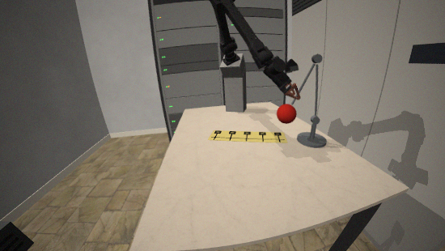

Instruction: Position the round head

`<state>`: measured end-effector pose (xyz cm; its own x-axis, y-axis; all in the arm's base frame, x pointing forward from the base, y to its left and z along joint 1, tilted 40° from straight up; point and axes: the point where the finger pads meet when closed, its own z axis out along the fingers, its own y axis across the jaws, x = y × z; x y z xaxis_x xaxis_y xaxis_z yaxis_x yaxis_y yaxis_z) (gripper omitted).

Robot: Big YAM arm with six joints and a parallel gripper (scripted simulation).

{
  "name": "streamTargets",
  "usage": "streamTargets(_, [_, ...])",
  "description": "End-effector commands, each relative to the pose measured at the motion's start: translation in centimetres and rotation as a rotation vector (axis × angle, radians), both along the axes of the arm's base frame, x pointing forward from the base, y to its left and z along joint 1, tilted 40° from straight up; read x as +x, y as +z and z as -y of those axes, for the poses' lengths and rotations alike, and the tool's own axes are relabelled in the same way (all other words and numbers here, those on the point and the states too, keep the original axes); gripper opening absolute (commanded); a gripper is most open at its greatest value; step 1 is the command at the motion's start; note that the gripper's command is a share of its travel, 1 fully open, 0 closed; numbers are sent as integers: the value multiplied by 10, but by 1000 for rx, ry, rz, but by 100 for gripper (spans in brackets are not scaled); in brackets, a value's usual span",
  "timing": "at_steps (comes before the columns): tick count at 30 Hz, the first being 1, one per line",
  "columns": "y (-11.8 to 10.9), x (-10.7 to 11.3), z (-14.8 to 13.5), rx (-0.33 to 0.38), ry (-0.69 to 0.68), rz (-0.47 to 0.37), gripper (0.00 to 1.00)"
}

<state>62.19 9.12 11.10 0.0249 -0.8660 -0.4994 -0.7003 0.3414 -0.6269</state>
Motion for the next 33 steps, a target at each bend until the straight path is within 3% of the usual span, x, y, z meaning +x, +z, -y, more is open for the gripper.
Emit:
streamTargets(1, [9, 8, -12, 11, 12, 18, 100])
streamTargets(33, [6, 4, -10, 11, 12, 18, 100])
